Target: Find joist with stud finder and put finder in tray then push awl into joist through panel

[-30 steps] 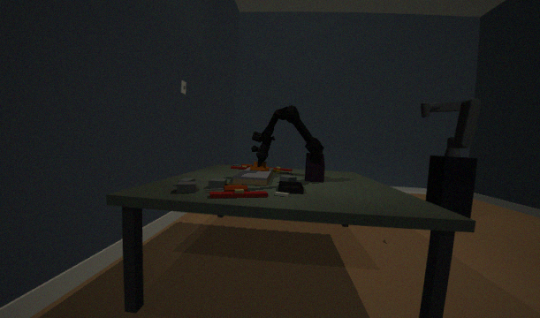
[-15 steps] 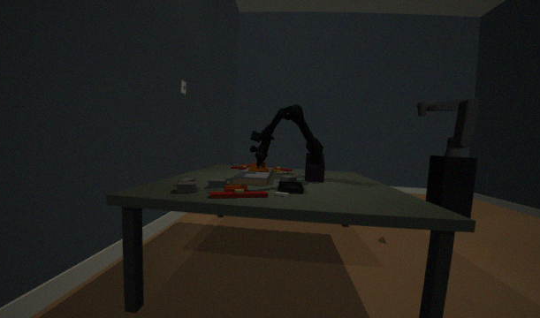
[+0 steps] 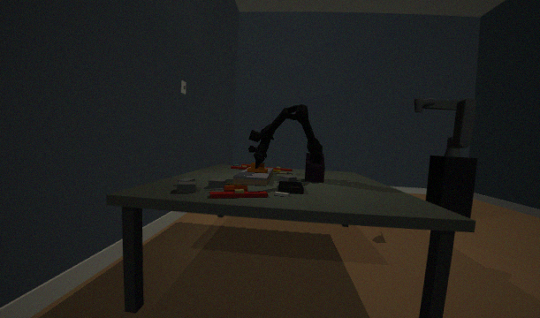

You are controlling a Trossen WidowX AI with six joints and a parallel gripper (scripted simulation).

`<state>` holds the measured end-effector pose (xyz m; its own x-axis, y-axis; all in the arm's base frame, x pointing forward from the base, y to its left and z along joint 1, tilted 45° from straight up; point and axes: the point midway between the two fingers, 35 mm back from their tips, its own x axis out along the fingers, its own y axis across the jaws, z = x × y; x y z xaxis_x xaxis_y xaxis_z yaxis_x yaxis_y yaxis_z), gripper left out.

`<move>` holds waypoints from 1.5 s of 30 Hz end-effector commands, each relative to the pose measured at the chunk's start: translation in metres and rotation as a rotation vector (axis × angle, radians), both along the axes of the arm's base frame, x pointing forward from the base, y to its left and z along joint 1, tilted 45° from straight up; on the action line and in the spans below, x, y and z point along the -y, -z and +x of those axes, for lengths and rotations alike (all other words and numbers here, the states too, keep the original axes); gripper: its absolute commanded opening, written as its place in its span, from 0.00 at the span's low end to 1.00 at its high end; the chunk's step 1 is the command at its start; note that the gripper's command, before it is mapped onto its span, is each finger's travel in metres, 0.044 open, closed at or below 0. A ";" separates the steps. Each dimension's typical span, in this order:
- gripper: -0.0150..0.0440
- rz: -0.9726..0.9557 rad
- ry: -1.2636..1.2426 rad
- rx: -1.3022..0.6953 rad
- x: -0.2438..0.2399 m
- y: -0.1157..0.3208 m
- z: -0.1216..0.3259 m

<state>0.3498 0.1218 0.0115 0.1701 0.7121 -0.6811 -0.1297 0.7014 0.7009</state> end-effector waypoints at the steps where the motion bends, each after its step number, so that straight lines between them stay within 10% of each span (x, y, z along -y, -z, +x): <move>1: 0.25 0.011 -0.009 0.004 -0.015 -0.014 -0.004; 45: 0.25 0.017 -0.009 0.004 -0.112 -0.115 -0.023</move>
<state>0.3300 0.2267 0.1192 0.1727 0.7159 -0.6765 -0.1281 0.6973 0.7053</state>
